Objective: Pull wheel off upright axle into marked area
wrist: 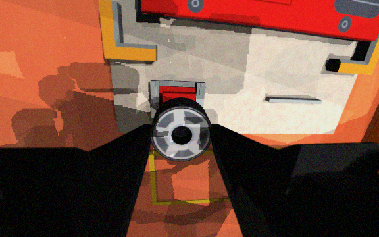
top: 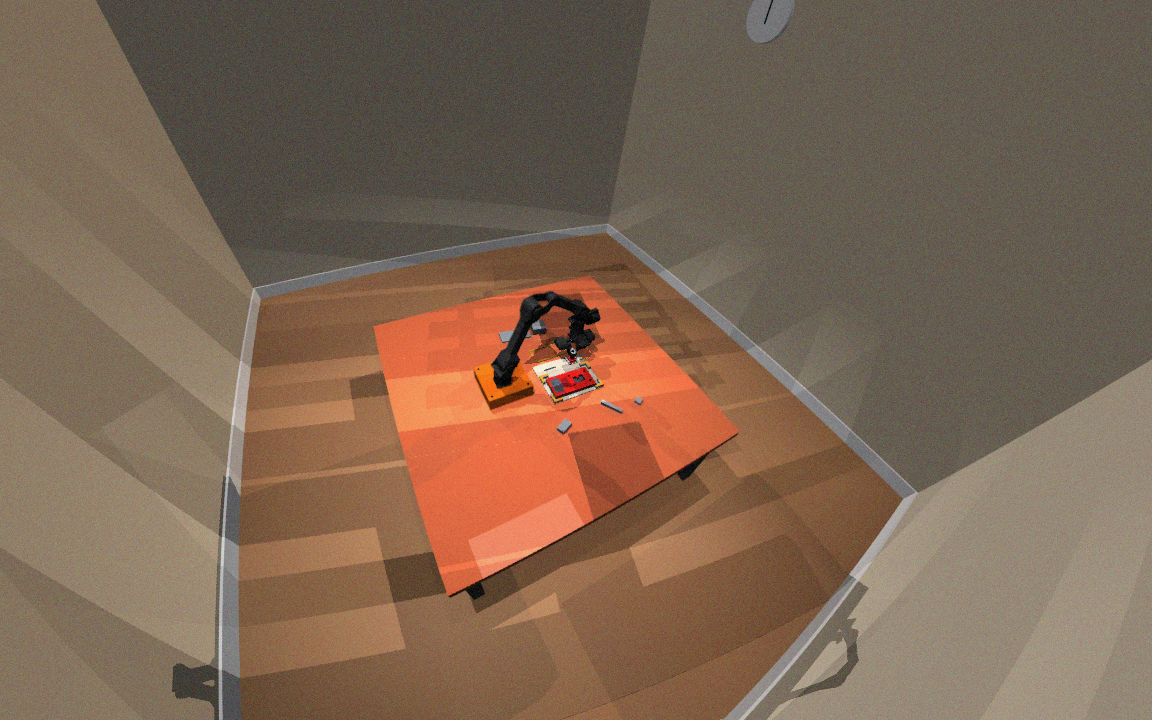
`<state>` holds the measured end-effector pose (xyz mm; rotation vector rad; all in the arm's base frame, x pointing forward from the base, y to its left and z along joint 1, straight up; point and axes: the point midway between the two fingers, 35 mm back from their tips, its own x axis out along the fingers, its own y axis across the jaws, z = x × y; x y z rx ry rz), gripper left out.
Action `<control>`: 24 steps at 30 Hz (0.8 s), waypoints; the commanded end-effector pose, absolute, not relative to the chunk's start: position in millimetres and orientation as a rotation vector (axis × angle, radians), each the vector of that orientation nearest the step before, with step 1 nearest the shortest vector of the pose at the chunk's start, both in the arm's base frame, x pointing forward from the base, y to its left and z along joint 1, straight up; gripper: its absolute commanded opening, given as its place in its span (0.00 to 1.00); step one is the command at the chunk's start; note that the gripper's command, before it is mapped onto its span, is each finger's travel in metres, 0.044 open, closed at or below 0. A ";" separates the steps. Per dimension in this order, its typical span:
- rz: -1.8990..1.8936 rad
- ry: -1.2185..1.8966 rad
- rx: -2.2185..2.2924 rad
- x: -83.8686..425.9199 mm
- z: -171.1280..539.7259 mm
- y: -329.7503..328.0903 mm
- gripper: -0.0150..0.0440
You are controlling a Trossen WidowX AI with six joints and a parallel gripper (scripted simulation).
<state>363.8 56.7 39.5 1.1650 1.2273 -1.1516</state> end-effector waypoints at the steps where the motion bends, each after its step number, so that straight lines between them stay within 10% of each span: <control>1: -1.145 1.217 1.177 366.2 46.9 57.4 0.25; 24: -1.147 1.217 1.177 365.5 54.5 57.3 0.25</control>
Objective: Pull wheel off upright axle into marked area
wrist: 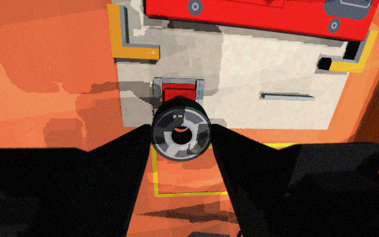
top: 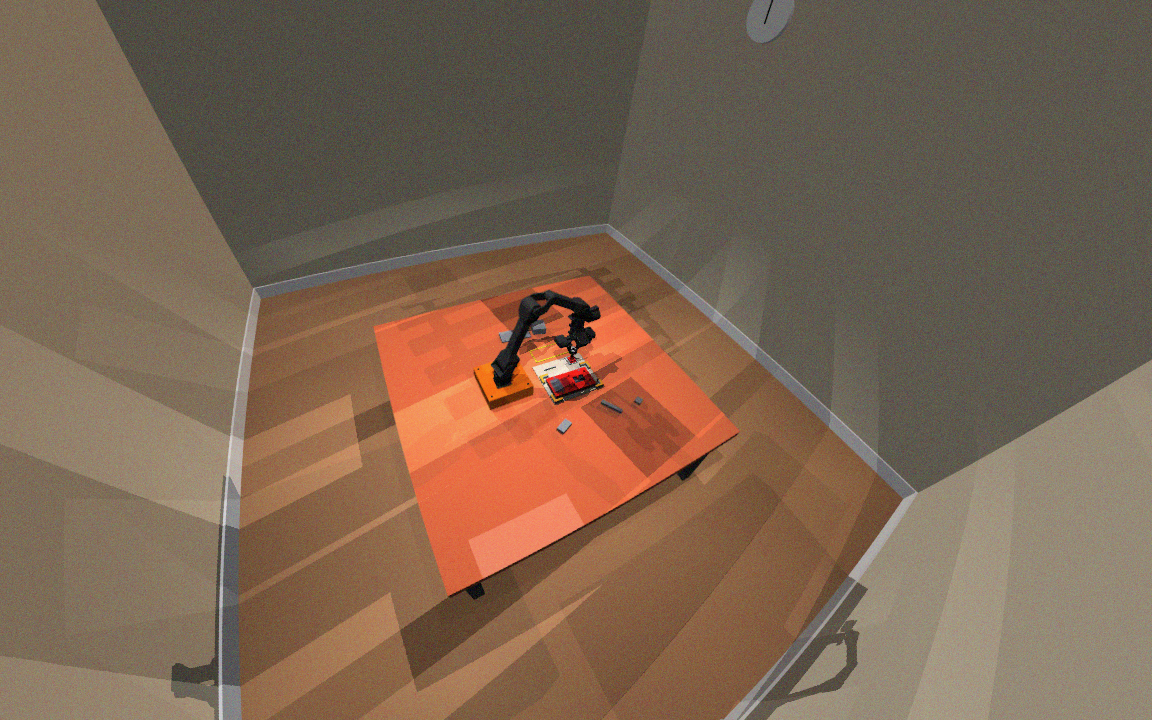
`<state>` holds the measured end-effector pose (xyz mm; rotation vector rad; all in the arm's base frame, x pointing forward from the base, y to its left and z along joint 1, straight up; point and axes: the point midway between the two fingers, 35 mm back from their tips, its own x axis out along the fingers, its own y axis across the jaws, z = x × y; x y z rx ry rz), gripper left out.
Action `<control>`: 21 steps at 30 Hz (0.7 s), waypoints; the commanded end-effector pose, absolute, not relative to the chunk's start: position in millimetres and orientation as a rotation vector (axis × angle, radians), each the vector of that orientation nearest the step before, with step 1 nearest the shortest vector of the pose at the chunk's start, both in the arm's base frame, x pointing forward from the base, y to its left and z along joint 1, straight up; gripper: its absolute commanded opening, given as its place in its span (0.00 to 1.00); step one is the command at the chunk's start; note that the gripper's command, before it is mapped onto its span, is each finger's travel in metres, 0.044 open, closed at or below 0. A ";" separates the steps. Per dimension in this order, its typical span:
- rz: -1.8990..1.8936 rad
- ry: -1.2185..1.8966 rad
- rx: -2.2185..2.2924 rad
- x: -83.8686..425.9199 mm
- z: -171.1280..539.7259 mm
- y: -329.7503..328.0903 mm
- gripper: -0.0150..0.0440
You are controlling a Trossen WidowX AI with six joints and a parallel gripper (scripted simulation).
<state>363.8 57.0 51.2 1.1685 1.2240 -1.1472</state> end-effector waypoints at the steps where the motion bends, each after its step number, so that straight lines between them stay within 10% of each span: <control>1: -1.148 1.217 1.177 365.4 54.8 57.3 0.25; 21: -1.149 1.225 1.170 347.2 82.5 79.8 0.25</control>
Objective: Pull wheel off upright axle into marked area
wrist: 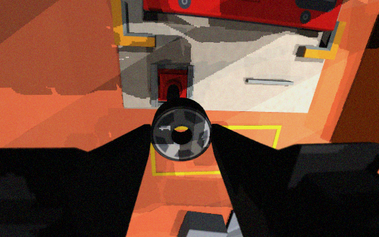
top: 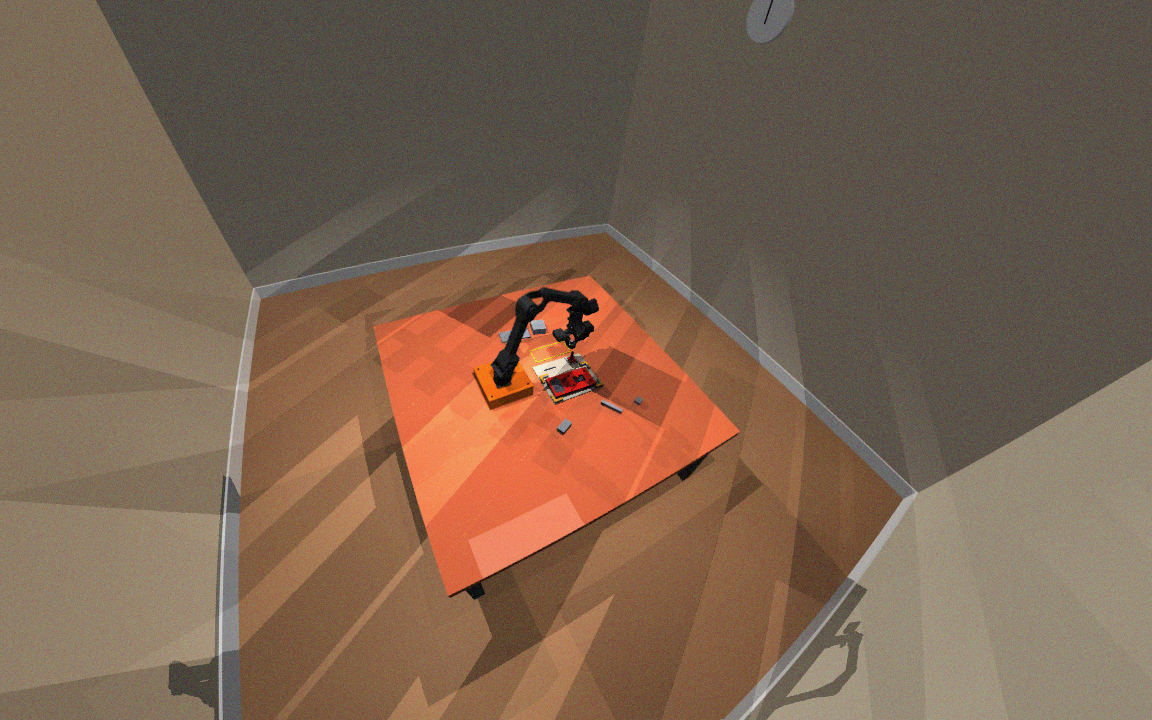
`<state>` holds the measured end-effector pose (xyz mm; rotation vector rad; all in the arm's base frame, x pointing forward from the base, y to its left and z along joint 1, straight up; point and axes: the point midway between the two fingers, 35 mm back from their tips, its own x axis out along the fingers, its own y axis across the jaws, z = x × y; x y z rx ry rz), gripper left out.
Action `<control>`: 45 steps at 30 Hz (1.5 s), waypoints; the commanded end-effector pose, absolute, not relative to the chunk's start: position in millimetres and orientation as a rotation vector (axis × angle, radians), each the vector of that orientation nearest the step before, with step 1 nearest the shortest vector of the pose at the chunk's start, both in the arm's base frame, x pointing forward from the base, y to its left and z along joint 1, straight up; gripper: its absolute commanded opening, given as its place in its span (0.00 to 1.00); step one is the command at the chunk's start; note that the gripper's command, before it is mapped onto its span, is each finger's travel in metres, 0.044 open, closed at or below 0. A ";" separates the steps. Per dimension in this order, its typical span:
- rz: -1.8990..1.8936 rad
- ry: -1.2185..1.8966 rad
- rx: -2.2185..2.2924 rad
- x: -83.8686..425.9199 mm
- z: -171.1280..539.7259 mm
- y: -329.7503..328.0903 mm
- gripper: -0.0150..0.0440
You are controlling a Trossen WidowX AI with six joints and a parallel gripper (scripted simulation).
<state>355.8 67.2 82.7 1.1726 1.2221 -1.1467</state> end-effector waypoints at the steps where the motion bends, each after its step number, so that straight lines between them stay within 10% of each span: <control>1: -1.149 1.225 1.171 344.9 82.8 84.0 0.25; 45: -1.148 1.226 1.180 297.4 0.4 152.9 0.25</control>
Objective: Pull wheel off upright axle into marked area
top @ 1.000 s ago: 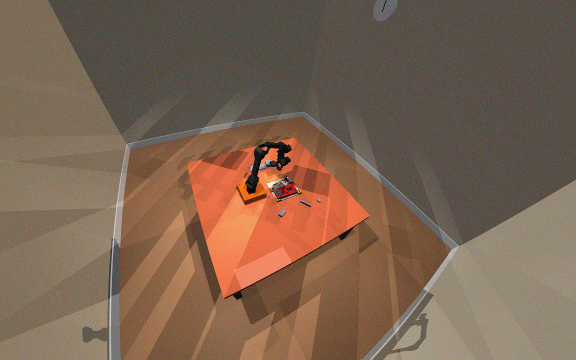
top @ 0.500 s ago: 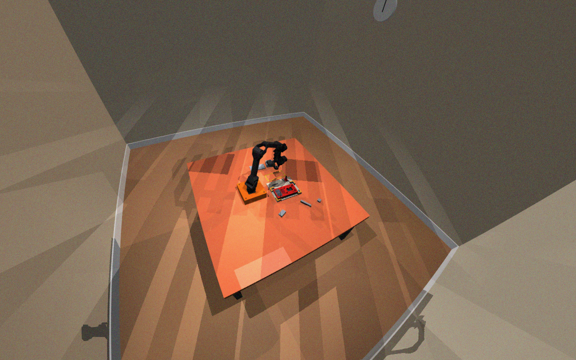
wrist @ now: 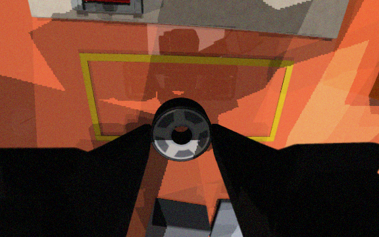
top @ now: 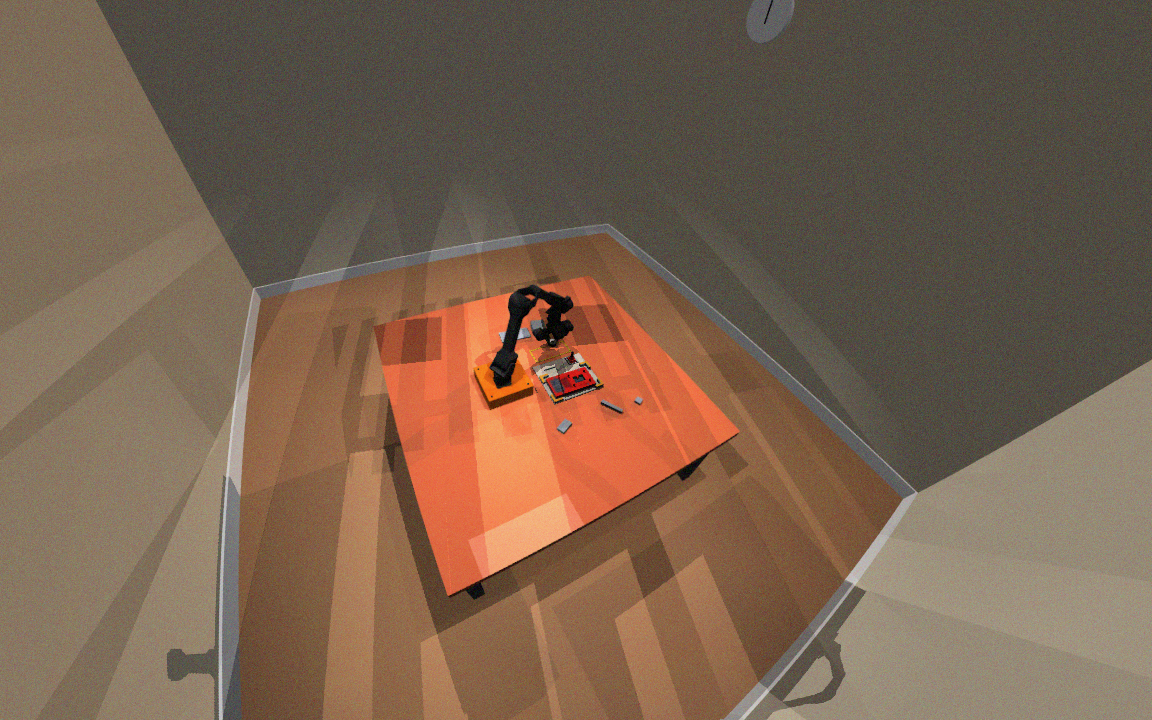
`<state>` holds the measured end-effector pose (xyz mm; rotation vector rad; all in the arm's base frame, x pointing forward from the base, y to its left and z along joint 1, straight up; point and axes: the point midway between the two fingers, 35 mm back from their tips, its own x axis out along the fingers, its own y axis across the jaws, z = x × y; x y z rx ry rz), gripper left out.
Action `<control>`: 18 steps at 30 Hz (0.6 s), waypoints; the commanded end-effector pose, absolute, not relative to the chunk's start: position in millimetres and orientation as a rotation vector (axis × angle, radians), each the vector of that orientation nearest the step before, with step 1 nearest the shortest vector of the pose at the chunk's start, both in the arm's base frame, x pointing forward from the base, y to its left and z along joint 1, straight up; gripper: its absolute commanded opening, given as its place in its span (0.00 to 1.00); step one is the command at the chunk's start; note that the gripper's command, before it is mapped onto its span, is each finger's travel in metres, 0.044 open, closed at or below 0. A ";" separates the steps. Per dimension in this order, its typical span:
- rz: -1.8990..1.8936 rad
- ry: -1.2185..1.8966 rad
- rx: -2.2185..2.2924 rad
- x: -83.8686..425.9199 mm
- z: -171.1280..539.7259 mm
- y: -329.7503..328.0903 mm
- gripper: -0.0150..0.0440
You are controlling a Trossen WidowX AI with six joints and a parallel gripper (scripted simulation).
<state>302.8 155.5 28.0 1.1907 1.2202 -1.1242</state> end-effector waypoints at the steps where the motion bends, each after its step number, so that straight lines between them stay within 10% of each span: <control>1: -1.148 1.226 1.180 296.9 -6.7 152.6 0.25; 13: -1.148 1.226 1.180 295.8 -17.2 152.0 0.25; 18: -1.135 1.225 1.182 298.8 -13.4 153.5 0.48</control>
